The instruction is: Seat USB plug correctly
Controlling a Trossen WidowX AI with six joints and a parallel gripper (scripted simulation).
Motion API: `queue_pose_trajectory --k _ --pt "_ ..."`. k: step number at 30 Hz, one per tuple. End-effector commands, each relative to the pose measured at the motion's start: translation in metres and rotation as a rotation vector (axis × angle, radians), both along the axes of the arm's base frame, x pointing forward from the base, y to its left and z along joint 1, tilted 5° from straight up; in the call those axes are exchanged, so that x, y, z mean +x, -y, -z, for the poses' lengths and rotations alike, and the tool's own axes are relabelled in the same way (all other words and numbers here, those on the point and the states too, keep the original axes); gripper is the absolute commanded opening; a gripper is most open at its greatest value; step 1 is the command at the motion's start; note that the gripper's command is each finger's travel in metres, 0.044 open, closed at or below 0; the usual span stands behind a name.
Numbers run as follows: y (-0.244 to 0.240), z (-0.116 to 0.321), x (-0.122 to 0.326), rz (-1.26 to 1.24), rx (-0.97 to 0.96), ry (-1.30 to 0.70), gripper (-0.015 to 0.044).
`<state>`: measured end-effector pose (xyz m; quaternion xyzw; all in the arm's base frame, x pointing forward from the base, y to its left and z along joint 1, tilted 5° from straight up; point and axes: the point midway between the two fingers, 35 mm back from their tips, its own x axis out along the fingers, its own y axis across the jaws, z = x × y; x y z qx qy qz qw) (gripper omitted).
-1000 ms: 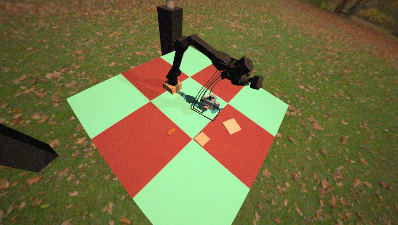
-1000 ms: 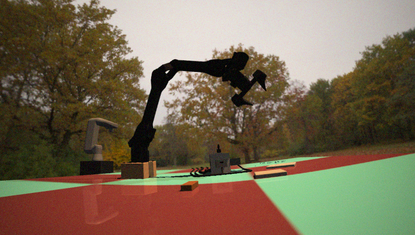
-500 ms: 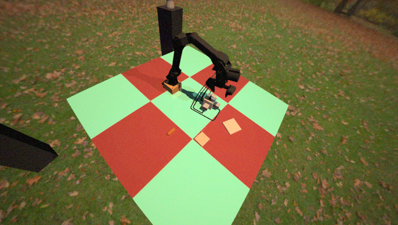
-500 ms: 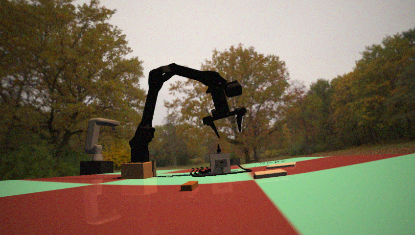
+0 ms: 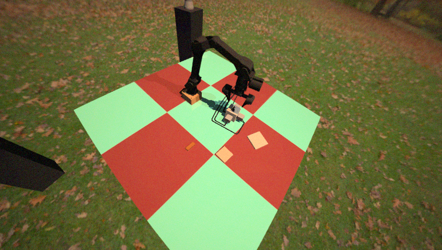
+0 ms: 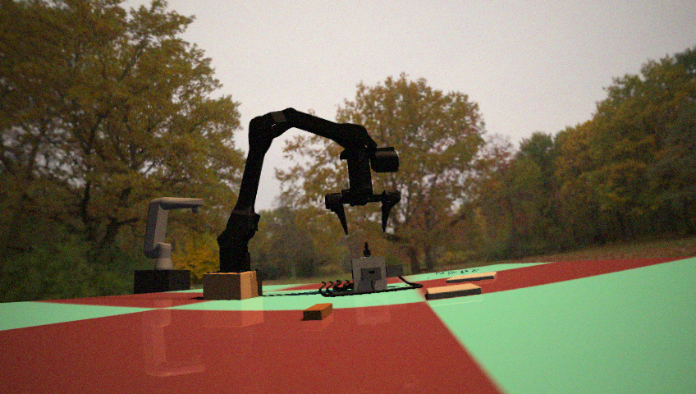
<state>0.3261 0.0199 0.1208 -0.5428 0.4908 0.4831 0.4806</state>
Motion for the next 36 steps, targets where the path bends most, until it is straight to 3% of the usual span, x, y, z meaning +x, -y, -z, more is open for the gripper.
queue_pose_trajectory --k 1,34,36 --pt "0.0 0.002 -0.001 -0.007 -0.005 -0.006 0.044" --pt "0.002 0.03 0.0 -0.007 -0.006 -0.006 0.044" --pt "0.001 0.028 0.001 -0.003 -0.002 -0.004 0.0387"
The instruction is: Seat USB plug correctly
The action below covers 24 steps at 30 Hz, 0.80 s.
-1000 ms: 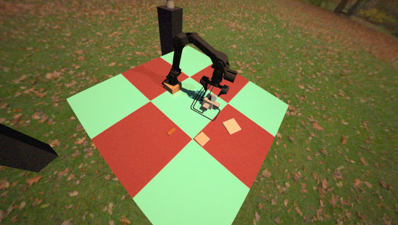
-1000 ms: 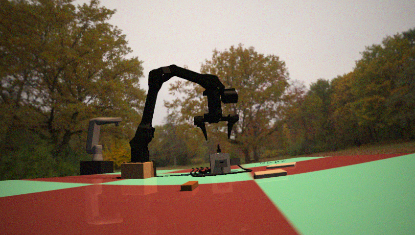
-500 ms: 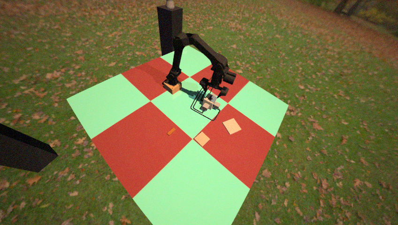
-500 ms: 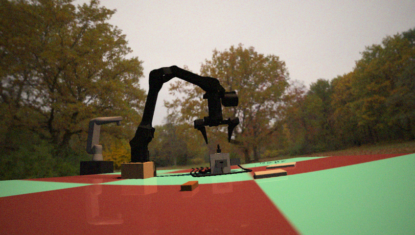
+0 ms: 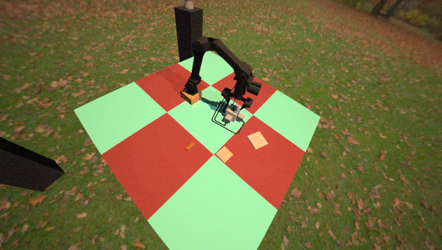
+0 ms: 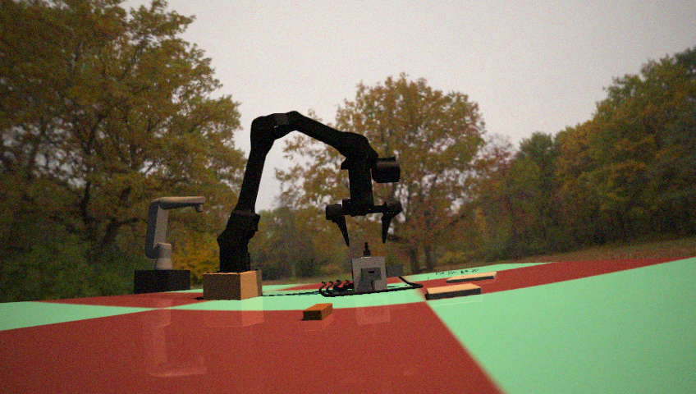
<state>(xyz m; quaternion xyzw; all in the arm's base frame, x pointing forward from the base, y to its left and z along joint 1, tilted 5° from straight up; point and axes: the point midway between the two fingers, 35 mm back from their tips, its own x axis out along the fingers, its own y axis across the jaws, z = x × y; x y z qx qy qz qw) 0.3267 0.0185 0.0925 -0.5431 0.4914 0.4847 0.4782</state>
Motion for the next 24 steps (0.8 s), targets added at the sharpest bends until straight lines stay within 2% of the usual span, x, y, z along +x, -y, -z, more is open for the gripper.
queue_pose_trajectory --k 1,14,17,24 --pt "0.0 -0.0003 0.0001 0.0 0.0 0.001 0.0361" --pt "0.0 -0.0003 0.0001 0.0 0.0 0.001 0.002" --pt "0.0 -0.0003 0.0001 0.0 0.0 0.001 0.0" --pt "0.0 -0.0003 0.0001 0.0 0.0 0.001 0.0"
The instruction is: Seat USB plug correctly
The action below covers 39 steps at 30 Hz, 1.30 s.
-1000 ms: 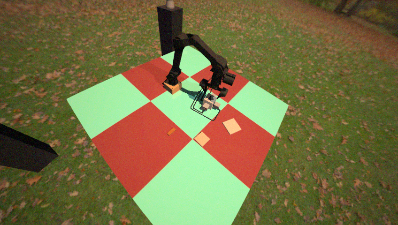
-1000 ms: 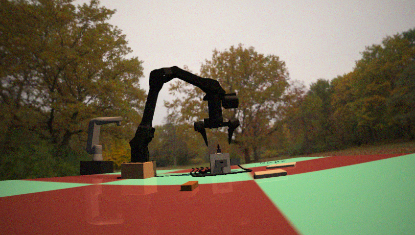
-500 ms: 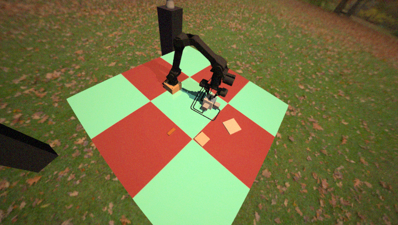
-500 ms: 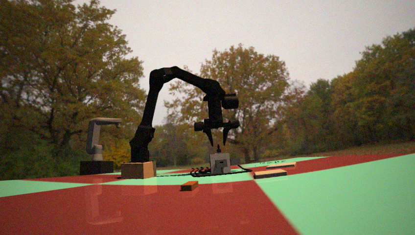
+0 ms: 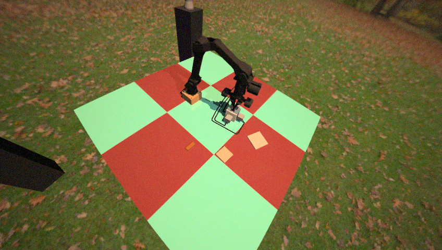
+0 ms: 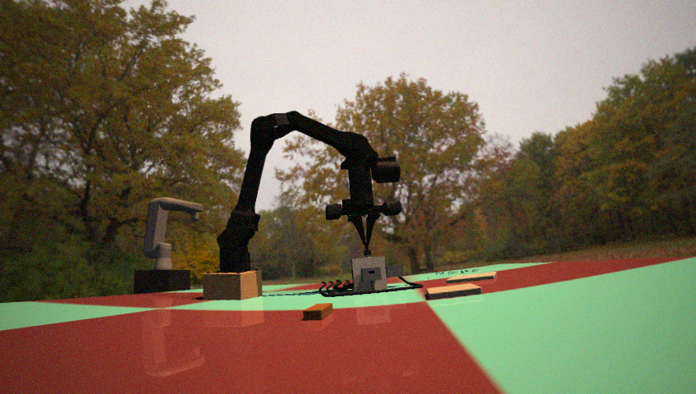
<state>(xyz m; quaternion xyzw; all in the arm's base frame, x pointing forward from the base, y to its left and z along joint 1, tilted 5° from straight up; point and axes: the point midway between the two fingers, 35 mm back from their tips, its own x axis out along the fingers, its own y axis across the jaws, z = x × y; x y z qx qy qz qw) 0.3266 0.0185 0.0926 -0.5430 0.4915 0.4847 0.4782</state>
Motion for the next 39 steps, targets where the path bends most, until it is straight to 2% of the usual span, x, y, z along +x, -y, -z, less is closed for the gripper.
queue_pose_trajectory --k 1,39 --pt "0.0 0.0 0.0 0.0 0.0 0.001 0.0" --pt "-0.001 -0.02 -0.001 0.0 0.0 0.0 0.0"
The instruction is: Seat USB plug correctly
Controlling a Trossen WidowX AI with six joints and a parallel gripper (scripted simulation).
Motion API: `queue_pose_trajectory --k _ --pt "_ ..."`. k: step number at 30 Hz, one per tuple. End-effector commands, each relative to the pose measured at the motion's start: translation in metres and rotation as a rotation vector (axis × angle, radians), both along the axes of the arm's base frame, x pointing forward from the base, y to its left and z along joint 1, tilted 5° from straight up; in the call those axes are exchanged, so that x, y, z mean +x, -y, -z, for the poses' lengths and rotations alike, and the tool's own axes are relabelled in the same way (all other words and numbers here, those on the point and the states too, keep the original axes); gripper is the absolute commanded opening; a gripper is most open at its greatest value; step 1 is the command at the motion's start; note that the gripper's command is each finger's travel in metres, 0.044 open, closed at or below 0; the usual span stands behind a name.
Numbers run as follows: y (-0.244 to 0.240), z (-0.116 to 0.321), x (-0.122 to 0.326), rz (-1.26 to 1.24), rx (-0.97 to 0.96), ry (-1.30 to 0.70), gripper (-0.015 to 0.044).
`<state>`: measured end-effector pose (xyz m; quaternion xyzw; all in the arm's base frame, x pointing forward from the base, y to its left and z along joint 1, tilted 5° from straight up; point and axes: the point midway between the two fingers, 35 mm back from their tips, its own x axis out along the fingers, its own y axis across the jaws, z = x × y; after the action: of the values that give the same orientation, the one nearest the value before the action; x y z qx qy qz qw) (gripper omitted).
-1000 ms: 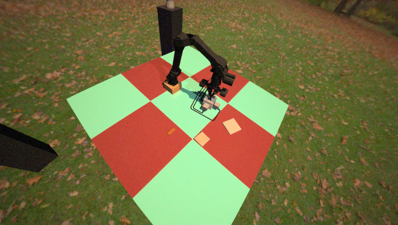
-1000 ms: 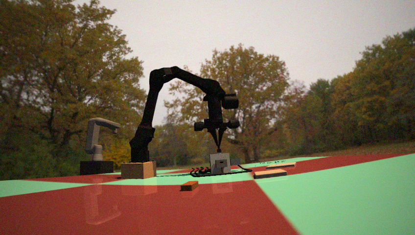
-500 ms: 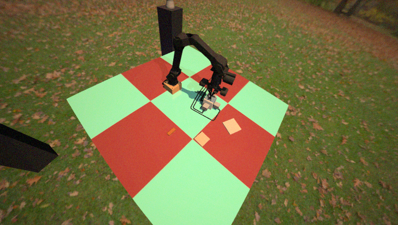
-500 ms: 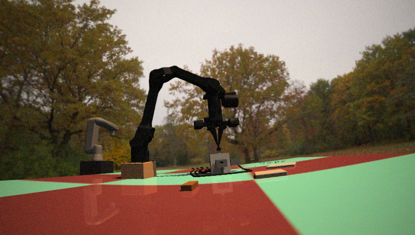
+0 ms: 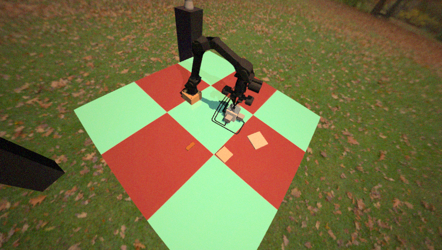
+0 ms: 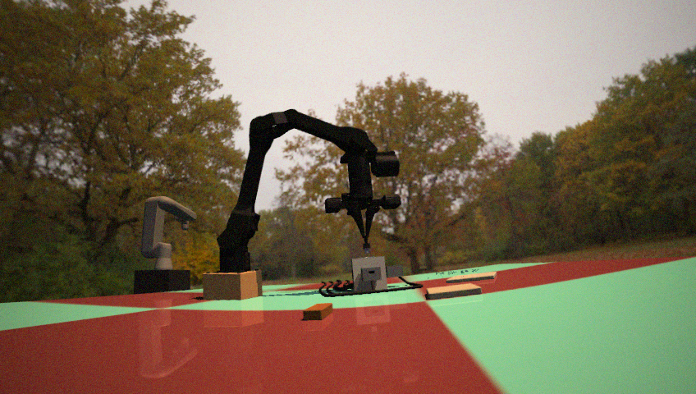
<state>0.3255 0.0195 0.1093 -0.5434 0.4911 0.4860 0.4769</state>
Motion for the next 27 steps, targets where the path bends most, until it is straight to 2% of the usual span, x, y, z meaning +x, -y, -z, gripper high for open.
queue_pose_trajectory --k 1,18,27 --pt "-0.0005 -0.0036 0.0002 0.003 0.0 0.002 0.0" --pt "-0.0011 -0.0122 -0.0003 0.008 0.001 0.002 0.0" --pt "-0.0008 -0.0107 -0.0004 0.19 0.009 0.014 0.0"
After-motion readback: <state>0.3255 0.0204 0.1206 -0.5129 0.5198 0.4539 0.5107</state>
